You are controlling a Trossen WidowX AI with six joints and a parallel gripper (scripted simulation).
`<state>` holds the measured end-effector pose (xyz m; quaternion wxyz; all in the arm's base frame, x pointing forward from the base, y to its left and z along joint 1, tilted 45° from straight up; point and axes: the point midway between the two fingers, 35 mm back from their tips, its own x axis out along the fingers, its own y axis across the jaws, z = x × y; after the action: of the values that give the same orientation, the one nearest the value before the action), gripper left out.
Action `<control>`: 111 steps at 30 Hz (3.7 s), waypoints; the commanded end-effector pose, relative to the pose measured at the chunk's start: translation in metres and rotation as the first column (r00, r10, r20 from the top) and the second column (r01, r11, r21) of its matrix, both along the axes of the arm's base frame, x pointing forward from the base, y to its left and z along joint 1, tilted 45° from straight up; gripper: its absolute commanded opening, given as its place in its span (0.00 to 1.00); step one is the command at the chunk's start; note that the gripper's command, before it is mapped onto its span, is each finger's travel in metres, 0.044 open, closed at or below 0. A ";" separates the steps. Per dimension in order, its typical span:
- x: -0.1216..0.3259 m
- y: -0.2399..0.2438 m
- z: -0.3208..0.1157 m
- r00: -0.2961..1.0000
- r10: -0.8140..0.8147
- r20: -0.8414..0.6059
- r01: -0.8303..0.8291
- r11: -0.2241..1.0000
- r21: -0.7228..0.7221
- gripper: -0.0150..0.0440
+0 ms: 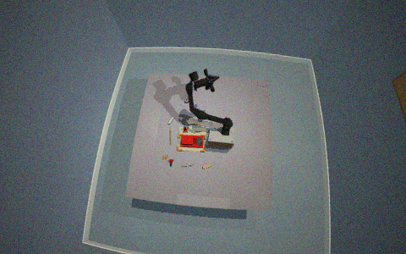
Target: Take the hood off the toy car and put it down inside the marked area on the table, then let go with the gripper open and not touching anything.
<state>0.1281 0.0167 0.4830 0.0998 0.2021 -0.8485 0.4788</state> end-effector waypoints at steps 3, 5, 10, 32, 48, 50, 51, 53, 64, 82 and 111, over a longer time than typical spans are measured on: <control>-0.012 0.004 0.003 0.998 0.054 0.039 -0.053 0.998 -0.032 0.39; -0.029 0.008 0.007 0.988 0.127 0.090 -0.120 0.990 -0.075 0.48; -0.070 0.010 0.015 0.930 0.299 0.213 -0.263 0.947 -0.185 0.70; -0.192 -0.120 -0.011 0.378 0.638 0.671 -0.506 0.749 -0.427 1.00; -0.143 -0.235 -0.058 -0.047 0.557 0.829 -0.558 0.674 -0.484 1.00; -0.129 -0.246 -0.066 -0.086 0.530 0.844 -0.569 0.669 -0.478 1.00; -0.122 -0.252 -0.070 -0.105 0.514 0.851 -0.569 0.671 -0.475 1.00; -0.107 -0.262 -0.079 -0.140 0.480 0.866 -0.570 0.676 -0.467 1.00; -0.010 -0.288 -0.129 -0.260 0.296 0.919 -0.611 0.687 -0.395 1.00; 0.149 -0.230 -0.236 -0.199 0.044 0.979 -0.700 0.692 -0.174 1.00; 0.235 0.053 -0.436 0.050 0.196 0.979 -0.851 0.522 -0.061 1.00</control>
<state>0.3678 0.0434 0.0630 -0.6641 0.2020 -0.6850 0.2213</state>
